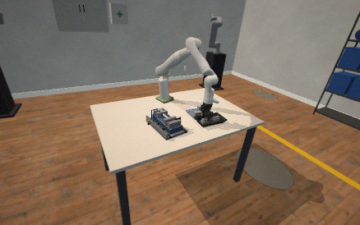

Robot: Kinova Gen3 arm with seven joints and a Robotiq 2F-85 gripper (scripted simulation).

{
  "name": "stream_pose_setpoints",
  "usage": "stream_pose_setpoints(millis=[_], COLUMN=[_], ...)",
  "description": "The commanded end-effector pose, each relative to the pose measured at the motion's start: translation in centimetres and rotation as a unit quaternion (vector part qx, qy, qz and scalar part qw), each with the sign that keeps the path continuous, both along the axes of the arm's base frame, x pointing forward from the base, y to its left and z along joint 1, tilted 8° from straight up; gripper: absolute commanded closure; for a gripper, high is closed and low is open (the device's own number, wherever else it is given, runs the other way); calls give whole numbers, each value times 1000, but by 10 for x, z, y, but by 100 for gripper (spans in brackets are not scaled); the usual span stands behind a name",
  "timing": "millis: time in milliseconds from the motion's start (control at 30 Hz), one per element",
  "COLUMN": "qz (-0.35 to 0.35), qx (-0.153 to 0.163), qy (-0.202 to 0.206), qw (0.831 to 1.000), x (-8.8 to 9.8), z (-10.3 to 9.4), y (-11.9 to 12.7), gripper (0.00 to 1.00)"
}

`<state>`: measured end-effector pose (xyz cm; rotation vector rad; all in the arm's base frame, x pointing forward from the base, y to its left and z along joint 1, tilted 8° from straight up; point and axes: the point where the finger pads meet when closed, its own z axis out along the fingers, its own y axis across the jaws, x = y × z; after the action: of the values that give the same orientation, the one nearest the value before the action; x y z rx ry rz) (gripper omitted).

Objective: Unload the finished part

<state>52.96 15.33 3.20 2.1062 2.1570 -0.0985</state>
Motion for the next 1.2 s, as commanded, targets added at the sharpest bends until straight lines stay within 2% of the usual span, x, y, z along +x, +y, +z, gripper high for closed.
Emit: stream_pose_setpoints(millis=[0,167,333,633,700,967,1167], qz=[0,0,0,0,0,0,0], qx=[1,1,1,1,1,1,1], qy=[-1,-1,-1,-1,-1,-1,-1], qw=[1000,1000,1000,1000,1000,1000,1000], x=[1,0,0,-2,-2,-4,-5], z=[1,4,17,62,62,108,132], y=[0,1,3,9,9,15,18], gripper=[33,33,33,33,33,33,33])
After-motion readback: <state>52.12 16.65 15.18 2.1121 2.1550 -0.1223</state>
